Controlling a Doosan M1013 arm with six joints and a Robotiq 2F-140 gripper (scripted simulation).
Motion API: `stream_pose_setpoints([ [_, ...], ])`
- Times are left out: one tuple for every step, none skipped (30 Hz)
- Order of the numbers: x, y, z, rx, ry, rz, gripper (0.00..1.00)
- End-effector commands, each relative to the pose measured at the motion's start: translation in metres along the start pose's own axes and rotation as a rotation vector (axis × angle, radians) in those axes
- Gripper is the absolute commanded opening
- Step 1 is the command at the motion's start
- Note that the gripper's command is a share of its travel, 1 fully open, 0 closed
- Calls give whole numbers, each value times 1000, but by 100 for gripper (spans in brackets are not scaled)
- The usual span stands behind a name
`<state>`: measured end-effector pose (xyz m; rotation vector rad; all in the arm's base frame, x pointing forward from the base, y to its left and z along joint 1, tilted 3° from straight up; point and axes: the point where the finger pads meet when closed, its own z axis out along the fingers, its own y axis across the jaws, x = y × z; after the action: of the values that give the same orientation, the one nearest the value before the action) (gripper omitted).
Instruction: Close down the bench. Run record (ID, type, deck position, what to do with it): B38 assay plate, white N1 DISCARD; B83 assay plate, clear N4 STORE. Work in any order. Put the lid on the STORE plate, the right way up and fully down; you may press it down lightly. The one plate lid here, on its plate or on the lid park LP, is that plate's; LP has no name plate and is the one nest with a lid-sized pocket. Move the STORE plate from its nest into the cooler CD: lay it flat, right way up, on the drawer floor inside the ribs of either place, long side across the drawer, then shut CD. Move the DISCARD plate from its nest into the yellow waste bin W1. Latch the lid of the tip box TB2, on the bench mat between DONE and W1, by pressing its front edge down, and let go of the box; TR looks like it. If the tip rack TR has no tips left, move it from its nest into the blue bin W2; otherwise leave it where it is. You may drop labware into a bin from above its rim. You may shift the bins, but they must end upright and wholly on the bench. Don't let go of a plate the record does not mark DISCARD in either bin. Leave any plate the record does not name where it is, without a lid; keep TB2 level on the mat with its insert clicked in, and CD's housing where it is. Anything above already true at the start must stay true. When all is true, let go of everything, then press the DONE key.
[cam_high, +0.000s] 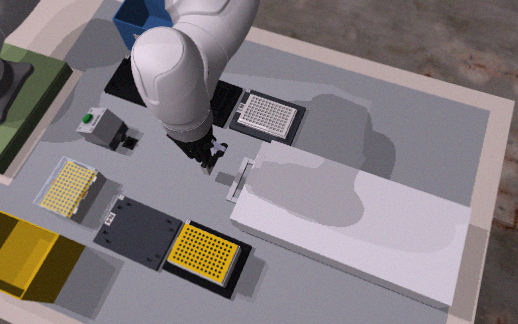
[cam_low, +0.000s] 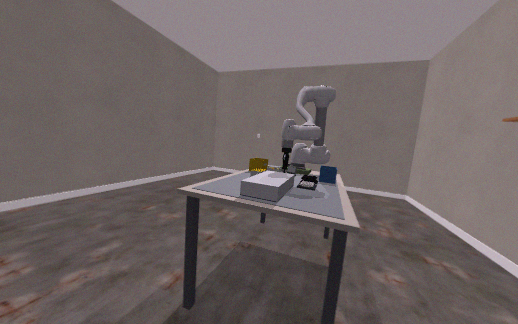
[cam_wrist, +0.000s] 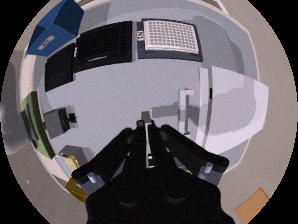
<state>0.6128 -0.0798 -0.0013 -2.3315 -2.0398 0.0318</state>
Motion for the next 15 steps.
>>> stream_pose_setpoints([
  [0,0,-5,0,0,0,0],
  [0,0,-6,0,0,0,0],
  [0,0,-8,0,0,0,0],
  [0,0,-9,0,0,0,0],
  [0,0,-10,0,0,0,0],
  [0,0,-12,0,0,0,0],
  [0,0,-13,0,0,0,0],
  [0,0,-14,0,0,0,0],
  [0,0,-16,0,0,0,0],
  [0,0,-16,0,0,0,0],
  [0,0,-16,0,0,0,0],
  [0,0,-17,0,0,0,0],
  [0,0,-18,0,0,0,0],
  [0,0,-20,0,0,0,0],
  [0,0,-21,0,0,0,0],
])
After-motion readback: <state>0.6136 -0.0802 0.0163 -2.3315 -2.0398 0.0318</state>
